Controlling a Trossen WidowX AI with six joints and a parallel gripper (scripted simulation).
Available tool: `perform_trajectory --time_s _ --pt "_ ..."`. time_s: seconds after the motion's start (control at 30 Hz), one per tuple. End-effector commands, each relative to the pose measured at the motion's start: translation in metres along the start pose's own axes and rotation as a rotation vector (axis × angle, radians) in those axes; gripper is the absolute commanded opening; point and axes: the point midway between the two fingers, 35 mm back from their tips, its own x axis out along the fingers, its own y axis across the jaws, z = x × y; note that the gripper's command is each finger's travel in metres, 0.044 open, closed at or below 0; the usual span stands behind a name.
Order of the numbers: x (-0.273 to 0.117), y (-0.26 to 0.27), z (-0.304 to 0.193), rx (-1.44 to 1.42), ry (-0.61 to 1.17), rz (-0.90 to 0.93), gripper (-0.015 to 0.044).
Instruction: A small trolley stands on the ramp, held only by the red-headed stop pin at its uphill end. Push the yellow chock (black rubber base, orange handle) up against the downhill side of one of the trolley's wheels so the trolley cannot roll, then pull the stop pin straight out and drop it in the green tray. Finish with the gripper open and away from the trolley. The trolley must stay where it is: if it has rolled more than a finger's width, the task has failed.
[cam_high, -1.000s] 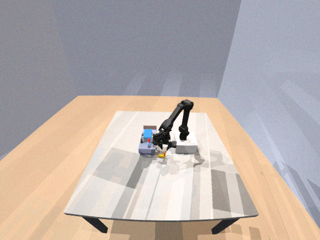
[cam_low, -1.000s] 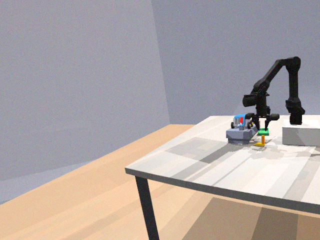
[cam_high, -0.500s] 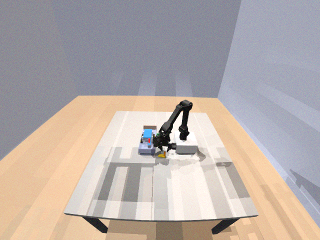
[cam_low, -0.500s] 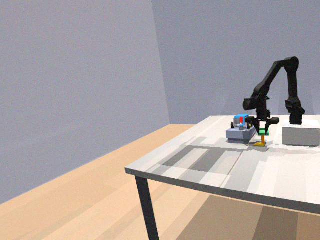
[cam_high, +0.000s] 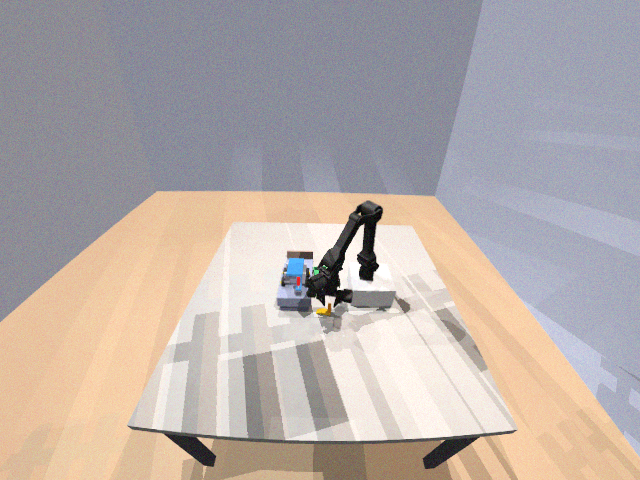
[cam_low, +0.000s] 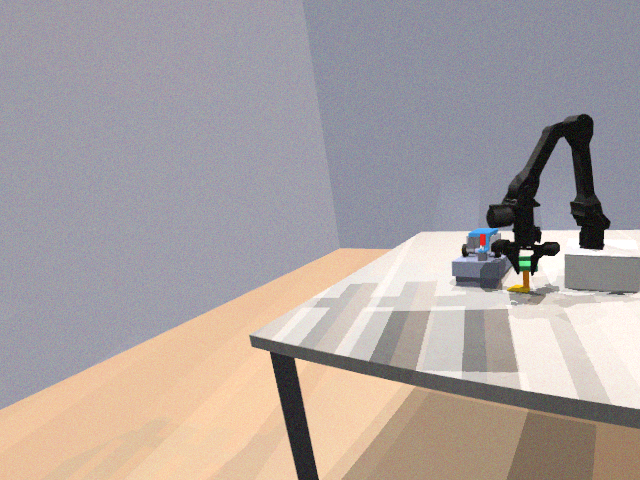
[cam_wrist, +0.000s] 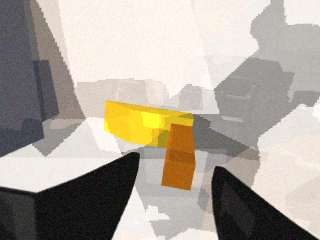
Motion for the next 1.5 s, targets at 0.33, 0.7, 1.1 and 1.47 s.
perform_trajectory --time_s 0.33,0.7,1.1,1.47 --pt "0.012 -0.001 0.002 0.002 -0.008 -0.001 0.0190" --pt "0.028 -0.001 0.003 0.002 -0.008 -0.001 0.0190" --pt "0.026 0.000 0.000 0.000 -0.001 -0.001 0.0039" --pt "0.005 -0.002 0.002 0.002 -0.007 -0.001 0.0000"
